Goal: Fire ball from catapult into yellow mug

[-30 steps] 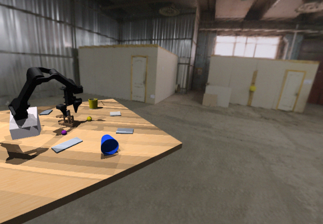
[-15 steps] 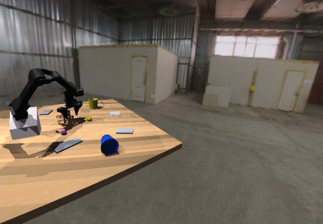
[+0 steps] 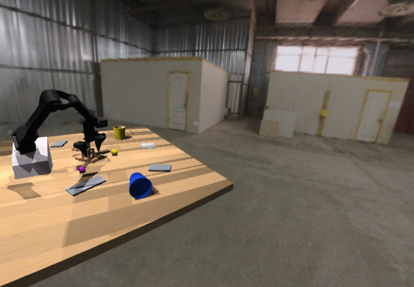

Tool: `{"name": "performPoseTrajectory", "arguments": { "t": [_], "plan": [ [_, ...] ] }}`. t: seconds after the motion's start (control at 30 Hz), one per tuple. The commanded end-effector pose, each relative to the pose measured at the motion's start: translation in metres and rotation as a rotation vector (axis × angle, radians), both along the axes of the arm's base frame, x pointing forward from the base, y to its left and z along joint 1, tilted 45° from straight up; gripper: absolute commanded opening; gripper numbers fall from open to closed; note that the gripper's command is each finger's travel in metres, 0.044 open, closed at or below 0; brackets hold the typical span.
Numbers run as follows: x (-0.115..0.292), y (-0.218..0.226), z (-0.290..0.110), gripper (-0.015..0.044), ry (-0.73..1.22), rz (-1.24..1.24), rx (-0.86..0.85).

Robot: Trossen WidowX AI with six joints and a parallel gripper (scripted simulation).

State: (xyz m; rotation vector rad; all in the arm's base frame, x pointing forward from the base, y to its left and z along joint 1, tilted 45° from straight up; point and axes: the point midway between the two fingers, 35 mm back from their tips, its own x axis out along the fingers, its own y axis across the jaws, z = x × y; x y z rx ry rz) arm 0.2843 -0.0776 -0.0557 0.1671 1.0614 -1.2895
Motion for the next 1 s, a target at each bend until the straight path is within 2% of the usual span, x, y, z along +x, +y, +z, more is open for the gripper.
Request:
{"name": "performPoseTrajectory", "arguments": {
  "t": [0.0, 0.13, 0.5, 0.7, 0.83, 0.97],
  "plan": [
    [-0.004, -0.004, -0.006, 0.0440, 0.015, 0.004, -0.005],
    [-0.004, -0.005, -0.006, 0.0440, 0.015, 0.004, -0.005],
    [-0.002, -0.003, -0.004, 0.0151, 0.004, -0.001, -0.001],
    [-0.002, -0.003, -0.004, 0.0111, 0.004, -0.001, -0.001],
    [0.003, 0.024, 0.023, 0.0006, 0.007, 0.001, 0.000],
    [0.003, 0.032, 0.032, 0.0000, 0.008, 0.001, 0.000]
  ]
}}
